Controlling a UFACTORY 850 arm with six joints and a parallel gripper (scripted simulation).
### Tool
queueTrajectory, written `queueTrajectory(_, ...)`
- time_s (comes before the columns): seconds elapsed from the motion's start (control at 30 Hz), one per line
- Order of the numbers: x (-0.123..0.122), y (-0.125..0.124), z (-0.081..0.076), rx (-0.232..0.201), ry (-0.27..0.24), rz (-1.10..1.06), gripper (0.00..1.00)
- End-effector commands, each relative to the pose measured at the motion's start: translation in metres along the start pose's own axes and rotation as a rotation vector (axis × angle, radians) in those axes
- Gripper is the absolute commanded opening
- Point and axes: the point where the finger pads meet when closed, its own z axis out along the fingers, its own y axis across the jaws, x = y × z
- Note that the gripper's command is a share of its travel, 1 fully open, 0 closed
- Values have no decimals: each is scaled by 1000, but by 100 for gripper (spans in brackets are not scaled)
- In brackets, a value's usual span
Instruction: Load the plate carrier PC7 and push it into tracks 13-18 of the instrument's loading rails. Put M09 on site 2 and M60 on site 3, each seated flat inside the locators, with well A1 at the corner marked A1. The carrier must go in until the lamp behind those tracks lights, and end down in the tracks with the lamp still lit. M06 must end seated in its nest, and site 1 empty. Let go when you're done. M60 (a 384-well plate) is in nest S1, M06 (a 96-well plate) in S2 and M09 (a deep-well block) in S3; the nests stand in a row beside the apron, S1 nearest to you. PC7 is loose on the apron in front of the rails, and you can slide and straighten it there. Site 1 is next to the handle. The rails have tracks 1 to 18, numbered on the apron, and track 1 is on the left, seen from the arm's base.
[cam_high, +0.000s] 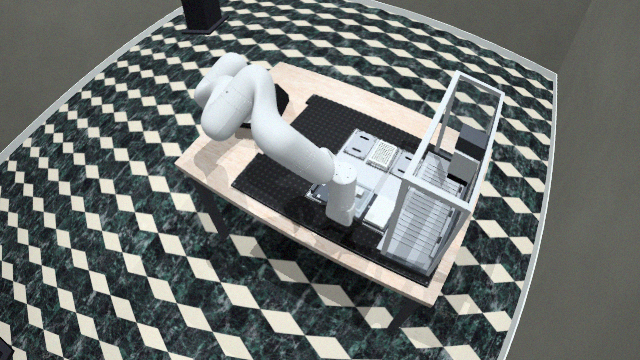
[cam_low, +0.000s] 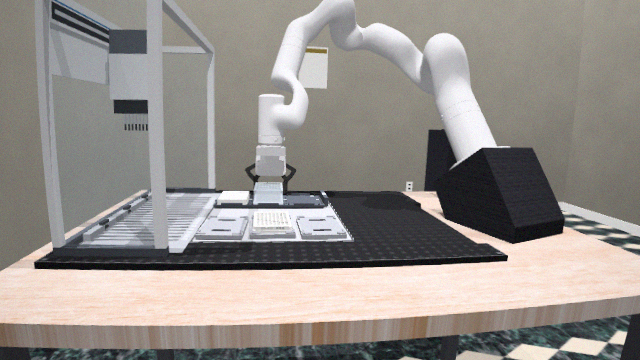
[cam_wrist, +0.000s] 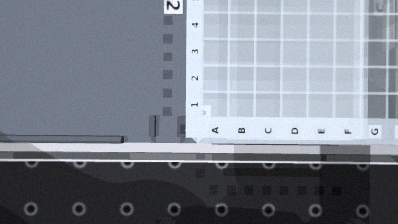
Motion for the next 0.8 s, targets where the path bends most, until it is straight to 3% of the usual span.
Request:
queueTrajectory(0.0, -2, 1, -1, -1, 0, 0, 100)
queueTrajectory(0.47, -7, 1, -1, -1, 0, 0, 100)
queueTrajectory(0.77, -7, 1, -16, -1, 0, 0, 100)
